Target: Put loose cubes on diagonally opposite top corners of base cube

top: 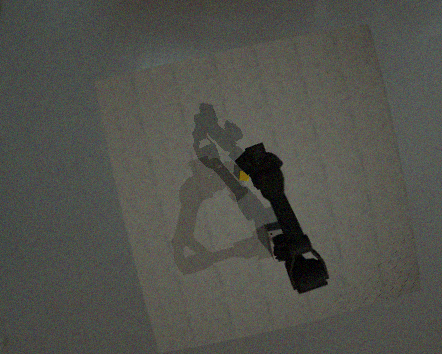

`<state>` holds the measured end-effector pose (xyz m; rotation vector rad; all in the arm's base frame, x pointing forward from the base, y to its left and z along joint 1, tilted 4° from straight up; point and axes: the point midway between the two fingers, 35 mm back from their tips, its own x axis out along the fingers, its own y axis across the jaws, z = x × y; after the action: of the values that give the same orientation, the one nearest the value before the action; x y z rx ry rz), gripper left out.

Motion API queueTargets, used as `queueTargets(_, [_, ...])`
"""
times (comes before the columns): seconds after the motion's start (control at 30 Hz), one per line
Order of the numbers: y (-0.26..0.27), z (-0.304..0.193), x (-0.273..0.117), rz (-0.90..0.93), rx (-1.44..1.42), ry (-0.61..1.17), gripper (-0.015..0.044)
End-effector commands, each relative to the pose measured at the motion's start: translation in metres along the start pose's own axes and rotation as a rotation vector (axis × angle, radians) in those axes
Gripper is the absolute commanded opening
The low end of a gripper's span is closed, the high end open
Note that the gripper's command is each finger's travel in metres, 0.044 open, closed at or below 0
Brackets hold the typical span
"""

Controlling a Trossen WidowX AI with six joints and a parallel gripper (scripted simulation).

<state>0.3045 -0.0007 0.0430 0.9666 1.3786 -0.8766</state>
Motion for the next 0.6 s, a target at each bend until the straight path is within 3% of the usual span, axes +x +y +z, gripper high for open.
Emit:
queueTargets(0.0, [0.003,-0.010,0.003,-0.001,0.014,0.007,0.0105])
queueTargets(0.57, [0.015,-0.053,0.012,-0.005,0.065,0.016,0.0105])
